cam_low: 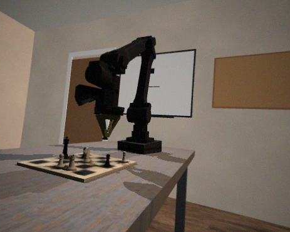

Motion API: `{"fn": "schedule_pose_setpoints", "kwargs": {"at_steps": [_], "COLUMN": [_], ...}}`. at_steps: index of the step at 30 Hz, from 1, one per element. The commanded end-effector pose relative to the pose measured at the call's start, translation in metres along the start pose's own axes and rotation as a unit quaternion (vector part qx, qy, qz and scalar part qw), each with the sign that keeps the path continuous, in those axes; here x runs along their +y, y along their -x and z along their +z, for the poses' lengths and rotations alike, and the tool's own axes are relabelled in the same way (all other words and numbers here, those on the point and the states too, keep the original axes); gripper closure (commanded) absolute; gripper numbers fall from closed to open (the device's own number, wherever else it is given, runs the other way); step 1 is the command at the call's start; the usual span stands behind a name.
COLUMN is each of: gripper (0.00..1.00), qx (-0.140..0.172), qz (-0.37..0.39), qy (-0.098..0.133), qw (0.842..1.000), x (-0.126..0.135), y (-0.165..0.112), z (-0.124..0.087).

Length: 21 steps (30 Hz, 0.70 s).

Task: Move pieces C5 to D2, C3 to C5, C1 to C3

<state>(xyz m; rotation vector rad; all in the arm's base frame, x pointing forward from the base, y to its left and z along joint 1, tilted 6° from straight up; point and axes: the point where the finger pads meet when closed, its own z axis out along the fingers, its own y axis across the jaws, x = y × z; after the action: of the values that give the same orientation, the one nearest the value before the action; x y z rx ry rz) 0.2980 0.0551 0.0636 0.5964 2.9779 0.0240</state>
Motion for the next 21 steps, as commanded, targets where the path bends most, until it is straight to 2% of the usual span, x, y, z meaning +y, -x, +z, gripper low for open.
{"fn": "schedule_pose_setpoints", "kwargs": {"at_steps": [1,5,6,7,10,11,13,16,17,19,21], "gripper": [1.0,1.0,1.0,1.0,1.0,1.0,1.0,1.0,1.0,1.0,1.0], "qx": [-0.028,-0.028,-0.021,0.006,0.005,-0.011,-0.027,-0.022,-0.026,-0.025,-0.026], "qz": [0.007,0.006,0.007,0.007,0.007,0.007,0.008,0.008,0.003,-0.047,-0.131], "qy": [0.016,0.017,0.011,-0.007,-0.006,0.005,0.016,0.013,0.015,0.014,0.014], "qw": [0.999,0.999,1.0,1.0,1.0,1.0,0.999,1.0,1.0,0.998,0.991], "x": [0.013,0.013,0.012,-0.001,0.0,0.008,0.012,0.01,0.016,0.03,0.056], "y": [0.019,0.018,0.017,-0.002,-0.001,0.012,0.019,0.015,0.022,0.034,0.06], "z": [-0.048,-0.064,-0.059,-0.038,-0.039,-0.052,-0.058,-0.054,-0.059,-0.06,-0.061]}}
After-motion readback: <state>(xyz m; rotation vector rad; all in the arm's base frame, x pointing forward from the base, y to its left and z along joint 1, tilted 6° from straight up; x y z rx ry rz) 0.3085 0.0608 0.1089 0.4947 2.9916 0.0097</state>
